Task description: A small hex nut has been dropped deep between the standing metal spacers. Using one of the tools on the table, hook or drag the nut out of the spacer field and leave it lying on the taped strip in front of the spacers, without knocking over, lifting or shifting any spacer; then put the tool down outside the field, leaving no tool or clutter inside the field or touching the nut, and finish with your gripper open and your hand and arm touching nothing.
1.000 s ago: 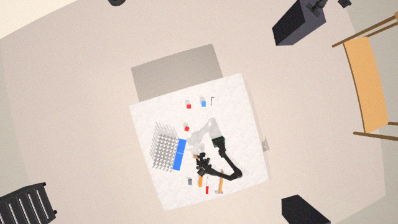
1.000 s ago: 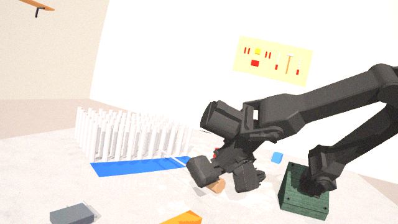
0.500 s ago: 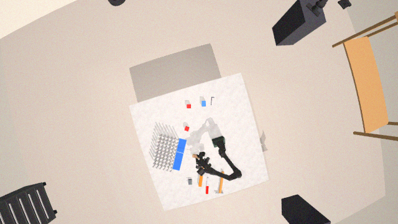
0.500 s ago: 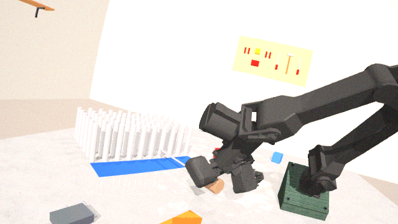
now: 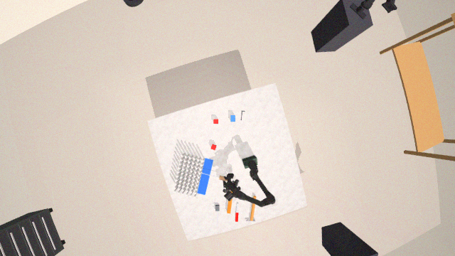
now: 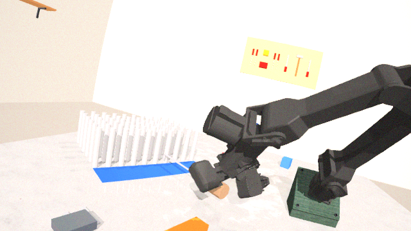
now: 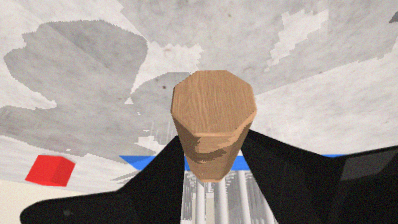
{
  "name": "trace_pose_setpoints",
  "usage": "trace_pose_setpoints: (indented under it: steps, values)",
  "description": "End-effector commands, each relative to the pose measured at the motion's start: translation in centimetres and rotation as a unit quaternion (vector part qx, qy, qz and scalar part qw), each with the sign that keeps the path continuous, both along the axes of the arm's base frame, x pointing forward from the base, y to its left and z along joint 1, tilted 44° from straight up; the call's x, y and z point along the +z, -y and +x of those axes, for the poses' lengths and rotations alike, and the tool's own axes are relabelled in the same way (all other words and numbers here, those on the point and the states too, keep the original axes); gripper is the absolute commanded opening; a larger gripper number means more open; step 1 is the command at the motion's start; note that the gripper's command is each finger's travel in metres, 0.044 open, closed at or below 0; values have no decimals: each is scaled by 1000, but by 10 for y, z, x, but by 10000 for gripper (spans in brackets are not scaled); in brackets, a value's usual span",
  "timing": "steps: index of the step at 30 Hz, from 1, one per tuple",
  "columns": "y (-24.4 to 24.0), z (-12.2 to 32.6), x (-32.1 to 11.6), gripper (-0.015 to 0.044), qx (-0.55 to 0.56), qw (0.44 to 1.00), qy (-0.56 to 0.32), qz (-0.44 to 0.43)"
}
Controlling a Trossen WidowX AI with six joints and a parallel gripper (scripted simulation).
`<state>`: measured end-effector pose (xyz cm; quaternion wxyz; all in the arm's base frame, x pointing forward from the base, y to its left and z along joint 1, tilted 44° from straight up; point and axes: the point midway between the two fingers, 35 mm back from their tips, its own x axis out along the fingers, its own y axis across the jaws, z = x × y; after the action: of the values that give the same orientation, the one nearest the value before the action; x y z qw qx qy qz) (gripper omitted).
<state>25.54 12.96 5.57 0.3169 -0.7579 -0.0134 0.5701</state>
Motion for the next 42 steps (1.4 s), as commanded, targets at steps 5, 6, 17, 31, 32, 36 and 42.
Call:
trace_pose_setpoints:
  steps: [5, 6, 17, 31, 32, 36, 42]
  values:
    - [0, 7, 2, 0, 2, 1000, 6, 0]
    - [0, 8, 1, 0, 2, 1000, 6, 0]
    - [1, 14, -1, 0, 2, 1000, 7, 0]
    - [2, 21, -3, 0, 2, 1000, 7, 0]
    - [2, 22, -3, 0, 2, 1000, 7, 0]
    - [3, 24, -4, 0, 2, 1000, 7, 0]
    - [3, 27, -5, 0, 2, 1000, 7, 0]
